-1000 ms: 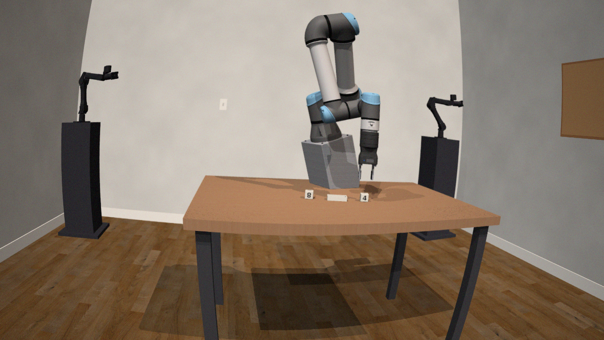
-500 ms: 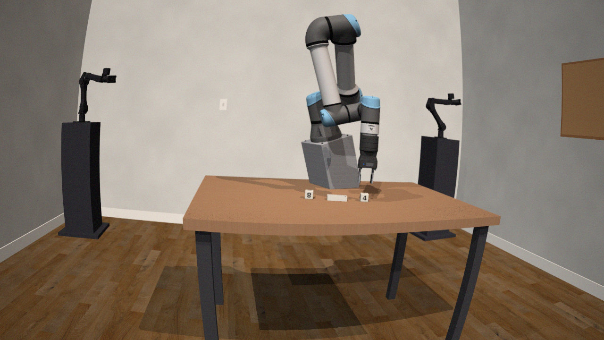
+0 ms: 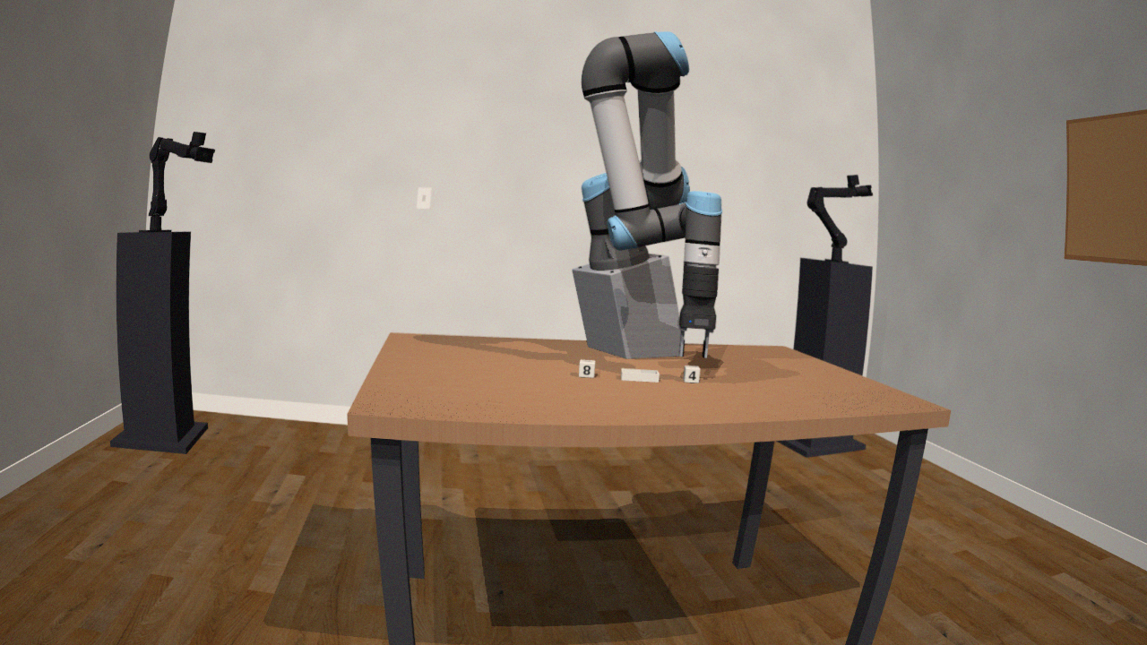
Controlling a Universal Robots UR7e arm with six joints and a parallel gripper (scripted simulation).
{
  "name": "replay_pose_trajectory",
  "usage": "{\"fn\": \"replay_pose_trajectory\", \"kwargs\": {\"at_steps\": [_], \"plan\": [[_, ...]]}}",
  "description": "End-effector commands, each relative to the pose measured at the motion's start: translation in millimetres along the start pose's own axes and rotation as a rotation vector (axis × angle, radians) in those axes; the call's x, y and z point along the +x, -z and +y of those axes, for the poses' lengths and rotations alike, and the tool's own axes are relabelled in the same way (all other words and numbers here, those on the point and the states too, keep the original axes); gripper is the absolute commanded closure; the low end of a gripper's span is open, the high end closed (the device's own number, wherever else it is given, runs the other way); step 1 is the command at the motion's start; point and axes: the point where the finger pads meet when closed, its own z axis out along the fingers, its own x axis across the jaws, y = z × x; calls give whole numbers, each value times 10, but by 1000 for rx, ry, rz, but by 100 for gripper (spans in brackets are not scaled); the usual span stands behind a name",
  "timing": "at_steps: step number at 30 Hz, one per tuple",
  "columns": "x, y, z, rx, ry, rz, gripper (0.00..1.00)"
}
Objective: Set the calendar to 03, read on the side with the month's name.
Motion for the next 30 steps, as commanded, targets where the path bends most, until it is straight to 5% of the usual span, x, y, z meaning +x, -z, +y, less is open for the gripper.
{"fn": "replay_pose_trajectory", "kwargs": {"at_steps": [1, 30], "plan": [[3, -70, 31, -6, -2, 2, 10], [7, -137, 26, -6, 0, 2, 10]]}}
